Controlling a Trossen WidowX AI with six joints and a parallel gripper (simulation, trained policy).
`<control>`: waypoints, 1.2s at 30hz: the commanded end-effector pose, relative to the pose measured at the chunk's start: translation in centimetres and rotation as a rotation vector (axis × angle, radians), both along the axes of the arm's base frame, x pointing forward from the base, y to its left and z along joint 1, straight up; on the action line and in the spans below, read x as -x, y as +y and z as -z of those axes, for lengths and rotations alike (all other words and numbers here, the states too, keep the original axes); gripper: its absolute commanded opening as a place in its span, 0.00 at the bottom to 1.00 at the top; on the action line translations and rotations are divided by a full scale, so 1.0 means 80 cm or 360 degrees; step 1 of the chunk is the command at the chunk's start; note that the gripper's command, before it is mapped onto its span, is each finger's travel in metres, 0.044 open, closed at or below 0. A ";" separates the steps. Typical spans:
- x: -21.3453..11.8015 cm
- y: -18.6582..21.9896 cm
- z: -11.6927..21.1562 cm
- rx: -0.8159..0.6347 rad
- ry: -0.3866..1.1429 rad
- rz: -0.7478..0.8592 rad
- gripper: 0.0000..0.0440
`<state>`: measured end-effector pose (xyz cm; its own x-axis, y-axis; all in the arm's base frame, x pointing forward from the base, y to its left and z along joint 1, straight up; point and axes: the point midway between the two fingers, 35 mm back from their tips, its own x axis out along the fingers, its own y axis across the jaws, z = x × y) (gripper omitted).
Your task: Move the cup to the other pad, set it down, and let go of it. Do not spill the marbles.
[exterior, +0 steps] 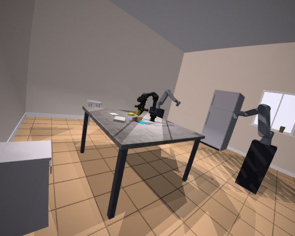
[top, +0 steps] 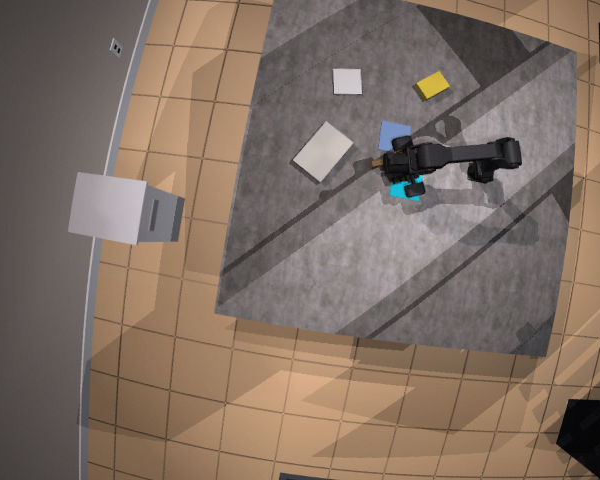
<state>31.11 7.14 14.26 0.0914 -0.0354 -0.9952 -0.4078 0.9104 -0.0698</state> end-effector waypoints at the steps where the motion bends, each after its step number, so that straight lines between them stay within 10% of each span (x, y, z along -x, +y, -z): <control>1: 0.004 0.015 0.000 -0.0014 -0.0028 -0.0015 0.00; 36: 0.056 0.058 0.087 -0.0017 -0.0090 0.0017 0.05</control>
